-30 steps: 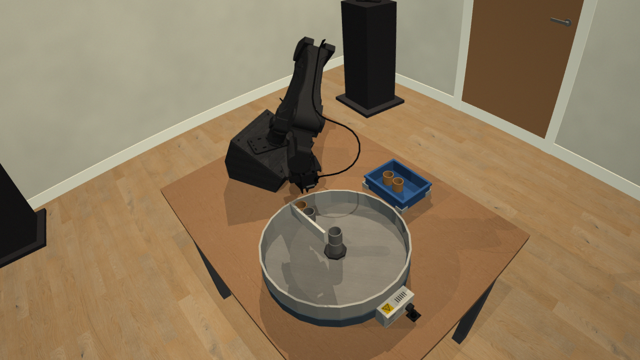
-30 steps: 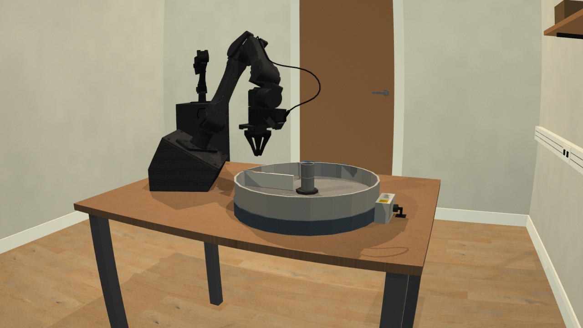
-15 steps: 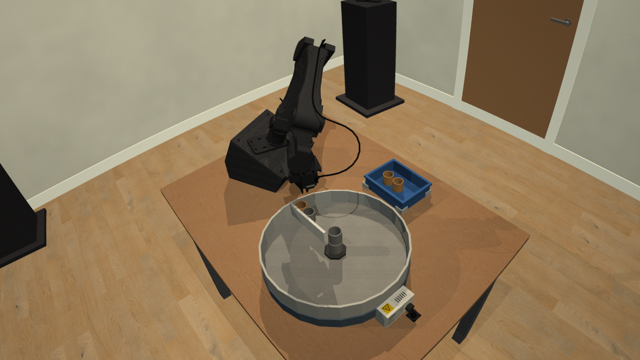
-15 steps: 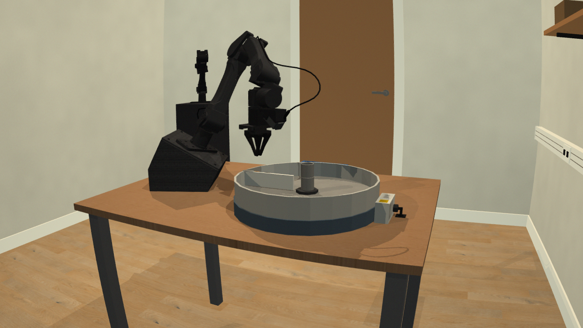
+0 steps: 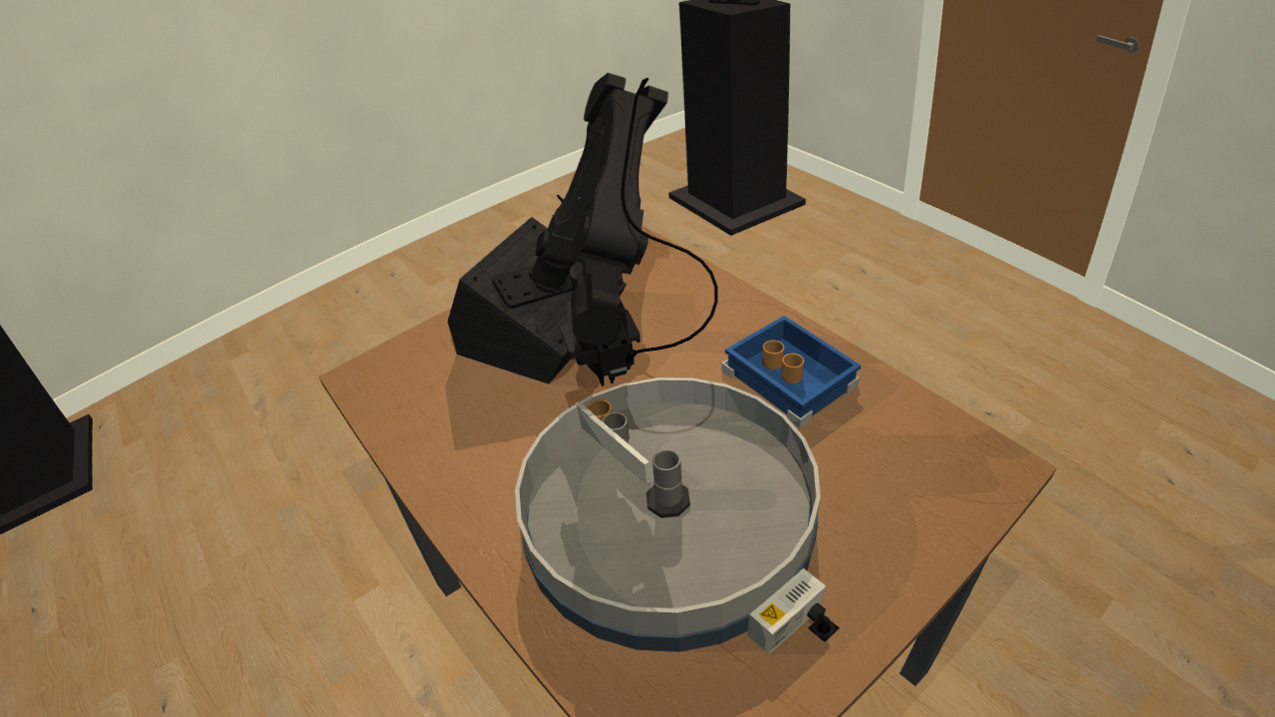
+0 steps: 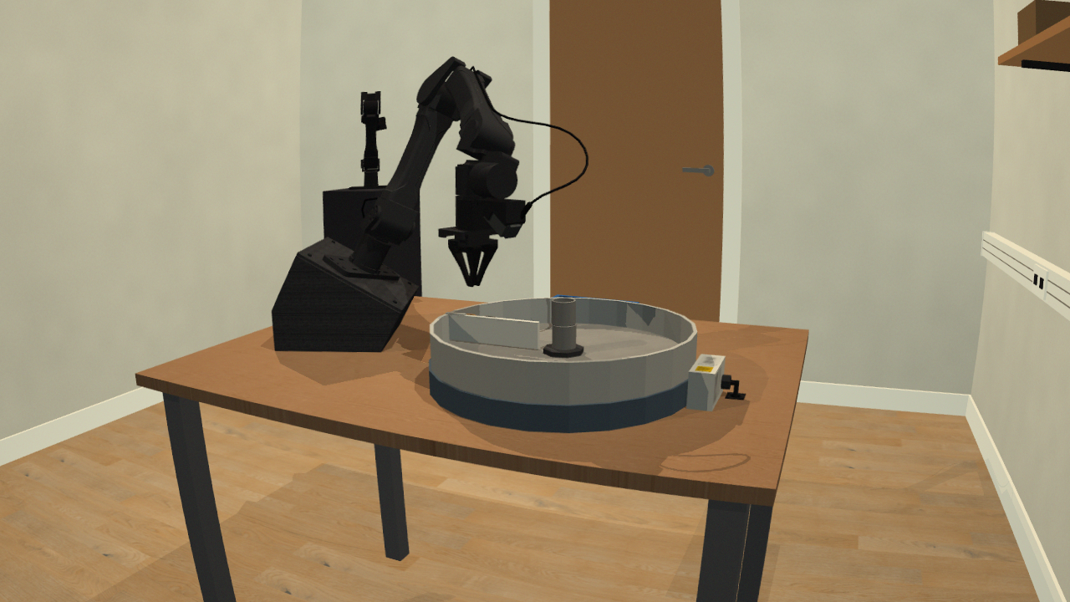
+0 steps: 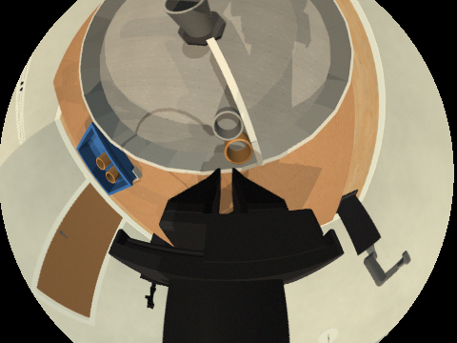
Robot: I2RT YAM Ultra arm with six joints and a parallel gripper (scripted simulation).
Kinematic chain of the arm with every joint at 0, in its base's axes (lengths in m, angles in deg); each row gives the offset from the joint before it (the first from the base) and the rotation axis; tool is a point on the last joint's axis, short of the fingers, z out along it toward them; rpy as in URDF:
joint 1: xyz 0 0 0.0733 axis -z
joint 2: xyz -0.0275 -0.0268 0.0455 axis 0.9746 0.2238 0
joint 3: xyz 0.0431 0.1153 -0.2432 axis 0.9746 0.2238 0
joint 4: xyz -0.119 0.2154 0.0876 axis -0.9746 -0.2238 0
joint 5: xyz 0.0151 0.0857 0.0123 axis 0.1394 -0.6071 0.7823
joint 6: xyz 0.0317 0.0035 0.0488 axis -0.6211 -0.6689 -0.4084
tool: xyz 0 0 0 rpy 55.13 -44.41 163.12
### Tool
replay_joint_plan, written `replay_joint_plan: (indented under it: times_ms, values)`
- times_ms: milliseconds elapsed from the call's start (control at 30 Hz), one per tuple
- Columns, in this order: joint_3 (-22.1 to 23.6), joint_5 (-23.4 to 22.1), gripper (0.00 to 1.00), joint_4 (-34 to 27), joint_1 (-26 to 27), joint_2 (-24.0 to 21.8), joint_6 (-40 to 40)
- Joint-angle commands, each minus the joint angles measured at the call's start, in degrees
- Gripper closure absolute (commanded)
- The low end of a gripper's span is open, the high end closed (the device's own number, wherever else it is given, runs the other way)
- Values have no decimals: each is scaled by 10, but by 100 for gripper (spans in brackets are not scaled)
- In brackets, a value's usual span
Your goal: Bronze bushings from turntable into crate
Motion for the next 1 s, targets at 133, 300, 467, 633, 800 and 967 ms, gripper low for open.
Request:
replay_joint_plan:
  times_ms: [133,300,467,633,800,967]
  values:
    - [6,1,87,1,13,-21,8]
    - [6,1,87,1,13,-21,8]
    - [6,1,87,1,13,-21,7]
    - [6,1,87,1,13,-21,7]
    - [6,1,87,1,13,-21,7]
    - [6,1,87,1,13,-21,7]
